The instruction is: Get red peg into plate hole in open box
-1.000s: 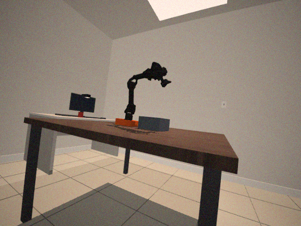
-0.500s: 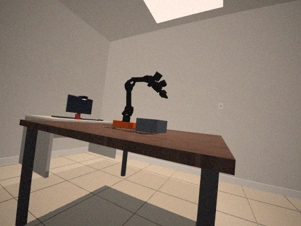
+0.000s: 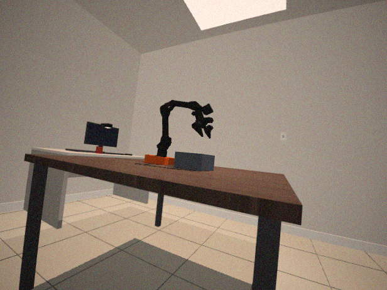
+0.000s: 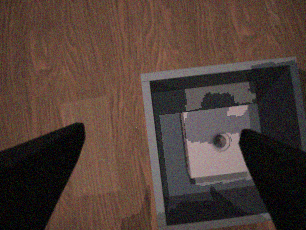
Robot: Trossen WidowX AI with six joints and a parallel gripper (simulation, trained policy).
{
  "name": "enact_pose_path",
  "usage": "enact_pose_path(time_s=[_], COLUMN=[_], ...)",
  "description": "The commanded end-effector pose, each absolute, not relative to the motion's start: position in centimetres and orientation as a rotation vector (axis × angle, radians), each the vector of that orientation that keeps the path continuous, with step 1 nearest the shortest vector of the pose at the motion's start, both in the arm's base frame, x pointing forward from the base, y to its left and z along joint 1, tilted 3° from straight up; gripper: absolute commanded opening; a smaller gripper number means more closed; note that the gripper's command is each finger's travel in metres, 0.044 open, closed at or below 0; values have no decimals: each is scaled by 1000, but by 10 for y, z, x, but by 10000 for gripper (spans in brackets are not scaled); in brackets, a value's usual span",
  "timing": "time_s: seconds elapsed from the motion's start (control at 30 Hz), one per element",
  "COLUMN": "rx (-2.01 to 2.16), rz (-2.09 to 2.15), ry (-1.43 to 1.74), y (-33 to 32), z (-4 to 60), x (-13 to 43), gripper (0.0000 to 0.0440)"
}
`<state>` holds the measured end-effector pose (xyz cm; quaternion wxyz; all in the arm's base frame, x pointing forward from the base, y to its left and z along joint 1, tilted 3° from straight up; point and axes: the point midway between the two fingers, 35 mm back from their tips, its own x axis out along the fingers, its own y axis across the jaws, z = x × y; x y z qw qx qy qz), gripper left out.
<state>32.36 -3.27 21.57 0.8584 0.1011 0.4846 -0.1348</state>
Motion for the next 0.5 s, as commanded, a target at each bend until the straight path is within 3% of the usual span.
enact_pose_path(time_s=[0.0, 0.47], rx=[258, 412], rz=[-320, -558], ry=[1112, 1407], y=[-17, 53], z=[197, 155], x=[310, 236], gripper=[440, 440])
